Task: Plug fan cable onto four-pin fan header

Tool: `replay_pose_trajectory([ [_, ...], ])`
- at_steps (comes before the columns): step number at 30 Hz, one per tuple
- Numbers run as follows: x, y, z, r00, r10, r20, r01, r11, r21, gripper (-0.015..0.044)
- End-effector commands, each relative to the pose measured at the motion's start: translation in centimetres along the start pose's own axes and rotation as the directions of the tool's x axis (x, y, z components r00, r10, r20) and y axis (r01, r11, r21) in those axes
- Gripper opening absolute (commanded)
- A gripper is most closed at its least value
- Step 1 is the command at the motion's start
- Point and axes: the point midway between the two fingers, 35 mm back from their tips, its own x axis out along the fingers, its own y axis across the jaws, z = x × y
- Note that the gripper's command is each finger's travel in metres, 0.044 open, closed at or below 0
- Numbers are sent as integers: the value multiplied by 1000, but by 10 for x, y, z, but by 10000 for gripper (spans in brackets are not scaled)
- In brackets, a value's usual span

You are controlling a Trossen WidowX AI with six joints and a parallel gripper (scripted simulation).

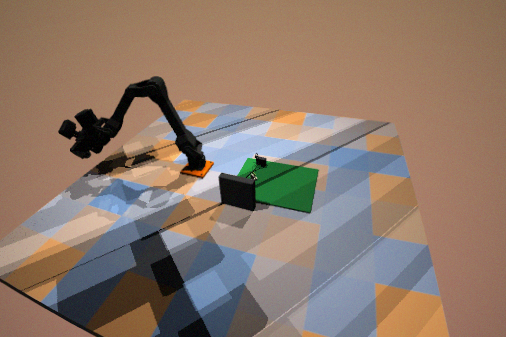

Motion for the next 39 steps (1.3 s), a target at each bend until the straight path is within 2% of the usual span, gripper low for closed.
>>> replay_pose_trajectory([
  [1, 0, 0, 0, 1000, 0, 0, 0, 1000, 0, 308],
  [6, -2, -2, 4, 1000, -6, 12, 6, 1000, -6, 439],
  [12, -38, -33, 65, 979, -81, 188, 97, 992, -77, 440],
  [22, -140, -75, 179, 865, -149, 479, 268, 944, -191, 440],
  [31, -256, -86, 255, 696, -155, 701, 442, 862, -248, 440],
  [39, -373, -77, 295, 498, -128, 857, 609, 756, -241, 440],
])
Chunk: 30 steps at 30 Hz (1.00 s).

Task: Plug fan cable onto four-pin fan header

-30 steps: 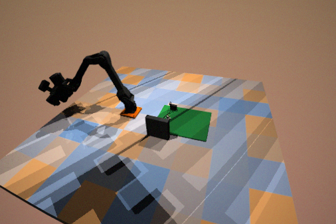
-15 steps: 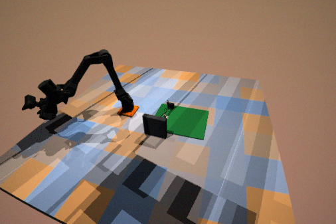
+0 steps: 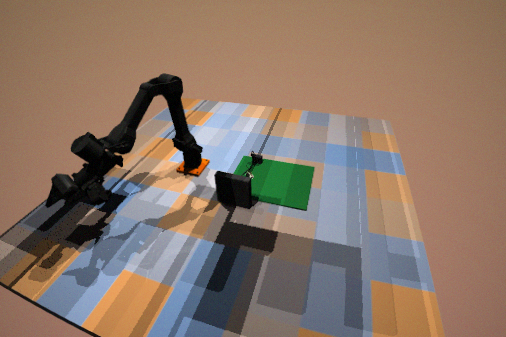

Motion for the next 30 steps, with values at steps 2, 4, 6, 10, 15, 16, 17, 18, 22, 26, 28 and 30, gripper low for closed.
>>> replay_pose_trajectory([
  [2, -39, -42, 70, 983, -83, 166, 103, 988, -114, 440],
  [4, -55, -54, 94, 969, -107, 224, 142, 978, -149, 440],
  [6, -73, -64, 117, 951, -127, 282, 184, 966, -183, 440],
  [10, -113, -80, 162, 904, -160, 397, 272, 931, -244, 440],
  [15, -171, -90, 212, 824, -185, 535, 392, 868, -305, 440],
  [16, -184, -91, 221, 806, -187, 562, 417, 852, -315, 440],
  [17, -196, -91, 230, 787, -189, 588, 442, 836, -324, 440],
  [18, -209, -91, 239, 767, -189, 614, 468, 819, -332, 440],
  [22, -264, -87, 269, 679, -182, 711, 570, 741, -354, 440],
  [26, -320, -74, 293, 586, -159, 795, 671, 646, -364, 440],
  [28, -349, -65, 302, 542, -142, 828, 719, 588, -370, 440],
  [30, -377, -54, 309, 498, -122, 859, 766, 525, -370, 440],
])
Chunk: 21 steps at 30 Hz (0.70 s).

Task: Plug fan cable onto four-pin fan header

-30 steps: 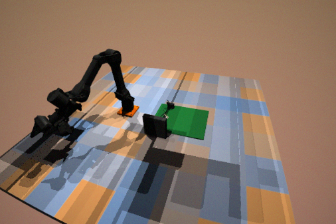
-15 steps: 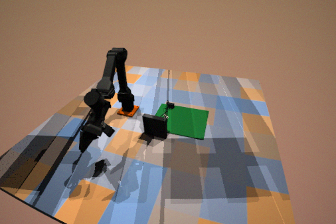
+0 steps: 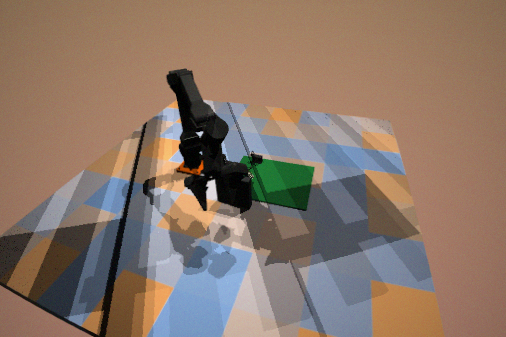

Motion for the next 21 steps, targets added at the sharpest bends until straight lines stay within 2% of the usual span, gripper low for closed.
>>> replay_pose_trajectory([
  [1, -32, -36, 57, 990, -74, 119, 93, 982, -163, 440],
  [5, -65, -57, 106, 967, -120, 223, 185, 936, -300, 440],
  [8, -95, -71, 141, 935, -168, 312, 271, 906, -324, 440],
  [11, -123, -68, 180, 899, -160, 407, 341, 840, -422, 440],
  [16, -171, -44, 236, 835, -99, 541, 462, 659, -593, 440],
  [21, -222, -4, 279, 768, -3, 640, 592, 386, -708, 440],
])
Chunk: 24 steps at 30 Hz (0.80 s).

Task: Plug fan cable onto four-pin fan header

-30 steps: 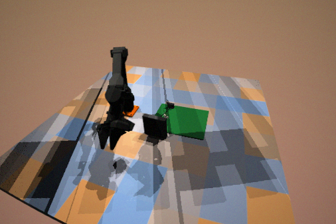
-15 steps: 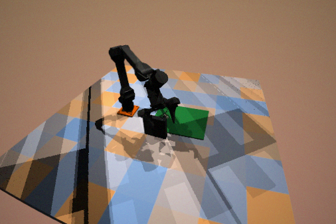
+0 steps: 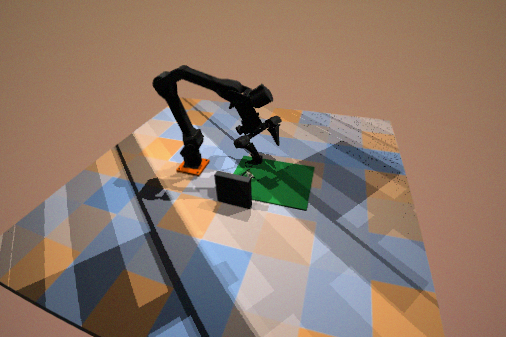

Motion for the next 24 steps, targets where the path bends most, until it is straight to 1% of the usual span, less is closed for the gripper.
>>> replay_pose_trajectory([
  [1, -22, -21, 66, 991, -28, 134, 67, 953, -297, 440],
  [4, -37, -25, 103, 978, -23, 206, 118, 877, -465, 440],
  [6, -40, -25, 111, 975, -20, 221, 131, 854, -503, 440],
  [15, -40, -25, 111, 975, -20, 221, 131, 854, -503, 440],
  [22, -9, -17, 132, 975, -20, 221, 131, 854, -503, 440],
  [24, -7, -17, 133, 975, -20, 221, 131, 854, -503, 440],
])
